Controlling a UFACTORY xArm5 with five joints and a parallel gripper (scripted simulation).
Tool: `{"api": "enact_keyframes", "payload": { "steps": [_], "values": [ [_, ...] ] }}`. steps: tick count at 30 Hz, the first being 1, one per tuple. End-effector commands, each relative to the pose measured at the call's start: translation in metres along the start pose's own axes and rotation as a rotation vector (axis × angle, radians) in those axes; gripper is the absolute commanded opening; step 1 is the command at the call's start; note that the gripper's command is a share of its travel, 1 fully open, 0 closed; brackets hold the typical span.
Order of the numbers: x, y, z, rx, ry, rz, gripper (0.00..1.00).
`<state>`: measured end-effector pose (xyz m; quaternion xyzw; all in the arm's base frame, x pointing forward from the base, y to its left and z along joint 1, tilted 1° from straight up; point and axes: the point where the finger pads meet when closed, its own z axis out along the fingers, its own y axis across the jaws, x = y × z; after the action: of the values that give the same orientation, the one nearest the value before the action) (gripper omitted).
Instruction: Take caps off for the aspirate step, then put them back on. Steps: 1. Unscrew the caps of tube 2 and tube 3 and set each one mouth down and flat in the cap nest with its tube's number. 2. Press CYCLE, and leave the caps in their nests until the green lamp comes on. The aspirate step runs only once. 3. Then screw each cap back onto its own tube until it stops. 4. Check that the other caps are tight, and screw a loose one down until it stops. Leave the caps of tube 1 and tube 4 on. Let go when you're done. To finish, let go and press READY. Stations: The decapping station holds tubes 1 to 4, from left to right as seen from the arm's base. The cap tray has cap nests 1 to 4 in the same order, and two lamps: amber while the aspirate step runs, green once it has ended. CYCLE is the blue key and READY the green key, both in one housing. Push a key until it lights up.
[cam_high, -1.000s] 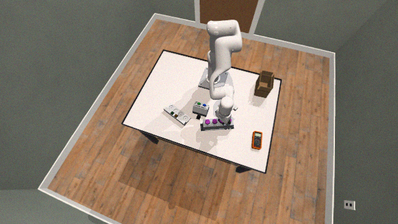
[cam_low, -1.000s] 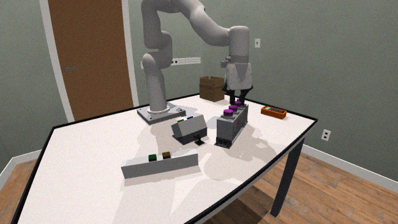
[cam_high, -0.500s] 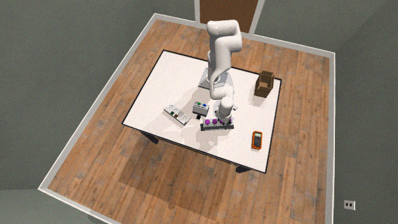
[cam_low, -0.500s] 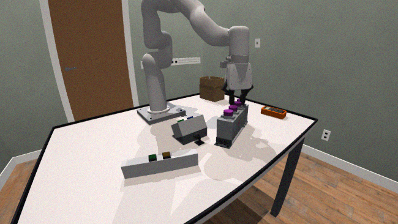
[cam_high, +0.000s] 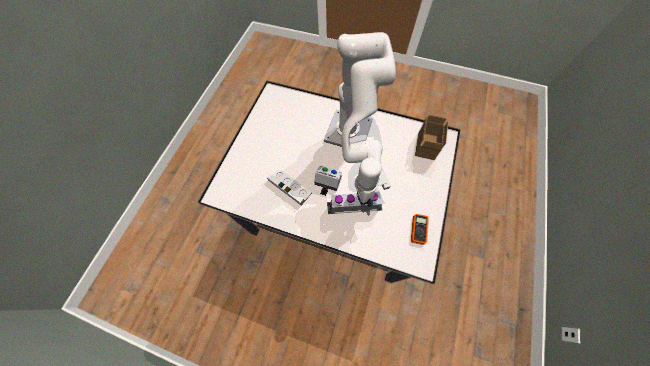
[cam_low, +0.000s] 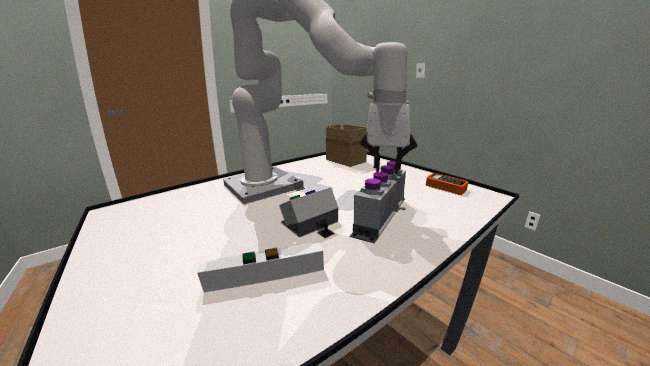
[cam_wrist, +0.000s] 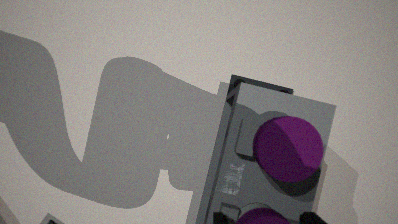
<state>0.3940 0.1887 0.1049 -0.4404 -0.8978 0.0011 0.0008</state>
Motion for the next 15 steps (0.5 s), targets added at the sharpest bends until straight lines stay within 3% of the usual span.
{"api": "enact_keyframes", "payload": {
  "steps": [1, 10, 12, 15],
  "values": [
    [-0.0003, 0.0015, -0.0016, -0.003, -0.008, 0.279, 0.46],
    [-0.0003, 0.0015, -0.0016, -0.005, -0.007, 0.643, 0.46],
    [-0.0003, 0.0015, -0.0016, -0.005, -0.007, 0.643, 0.46],
    [-0.0003, 0.0015, -0.0016, -0.006, -0.007, 0.830, 0.46]
  ]
}}
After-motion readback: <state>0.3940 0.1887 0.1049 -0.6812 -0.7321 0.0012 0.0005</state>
